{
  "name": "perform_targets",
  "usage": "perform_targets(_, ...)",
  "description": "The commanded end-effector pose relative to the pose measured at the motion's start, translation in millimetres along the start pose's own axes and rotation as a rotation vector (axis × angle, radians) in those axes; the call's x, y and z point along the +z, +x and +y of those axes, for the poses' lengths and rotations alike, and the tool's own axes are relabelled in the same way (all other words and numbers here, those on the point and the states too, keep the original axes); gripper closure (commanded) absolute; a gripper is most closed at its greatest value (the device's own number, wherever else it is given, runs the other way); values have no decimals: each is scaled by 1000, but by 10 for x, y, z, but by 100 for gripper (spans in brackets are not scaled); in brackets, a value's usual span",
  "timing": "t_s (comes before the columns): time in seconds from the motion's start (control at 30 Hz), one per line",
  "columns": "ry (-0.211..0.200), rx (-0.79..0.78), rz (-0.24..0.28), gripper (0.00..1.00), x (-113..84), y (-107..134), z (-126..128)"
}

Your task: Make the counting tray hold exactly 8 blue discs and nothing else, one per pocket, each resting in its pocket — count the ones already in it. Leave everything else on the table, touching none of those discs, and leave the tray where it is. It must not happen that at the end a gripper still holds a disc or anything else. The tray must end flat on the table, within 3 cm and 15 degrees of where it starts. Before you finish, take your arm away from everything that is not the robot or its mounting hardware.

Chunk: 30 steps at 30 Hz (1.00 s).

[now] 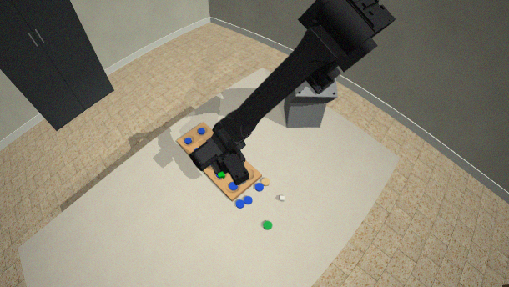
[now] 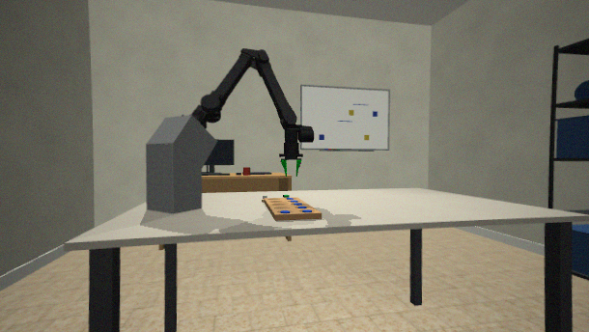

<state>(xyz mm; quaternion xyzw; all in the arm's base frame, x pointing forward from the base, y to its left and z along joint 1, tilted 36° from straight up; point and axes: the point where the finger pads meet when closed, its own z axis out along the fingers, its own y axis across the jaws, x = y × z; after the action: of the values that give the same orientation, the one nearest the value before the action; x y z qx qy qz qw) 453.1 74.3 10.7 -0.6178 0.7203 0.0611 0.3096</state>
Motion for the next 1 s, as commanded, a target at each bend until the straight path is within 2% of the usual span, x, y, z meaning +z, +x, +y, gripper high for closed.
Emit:
perform_targets(0.0, -22, -13, -3, 54, 93, -11, 59)
perform_targets(0.1, -25, -12, -3, 54, 103, -5, 74)
perform_targets(0.13, 18, -4, -5, 54, -44, -23, -85)
perform_targets(0.33, 22, 26, -11, 54, -56, -125, -65)
perform_targets(0.57, 23, 283, -14, 54, -32, -254, 2)
perform_targets(0.63, 23, 283, -14, 54, -32, -254, 2)
perform_targets(0.67, 22, 348, -15, 54, -25, -290, 15)
perform_targets(0.77, 22, 348, -15, 54, -25, -290, 15)
perform_targets(0.8, 22, 417, -16, 54, -18, -329, 29)
perform_targets(0.87, 21, 417, -15, 54, -15, -326, 32)
perform_targets(0.9, 21, 490, -17, 54, -11, -370, 43)
perform_targets(0.97, 21, 490, -17, 54, -11, -370, 43)
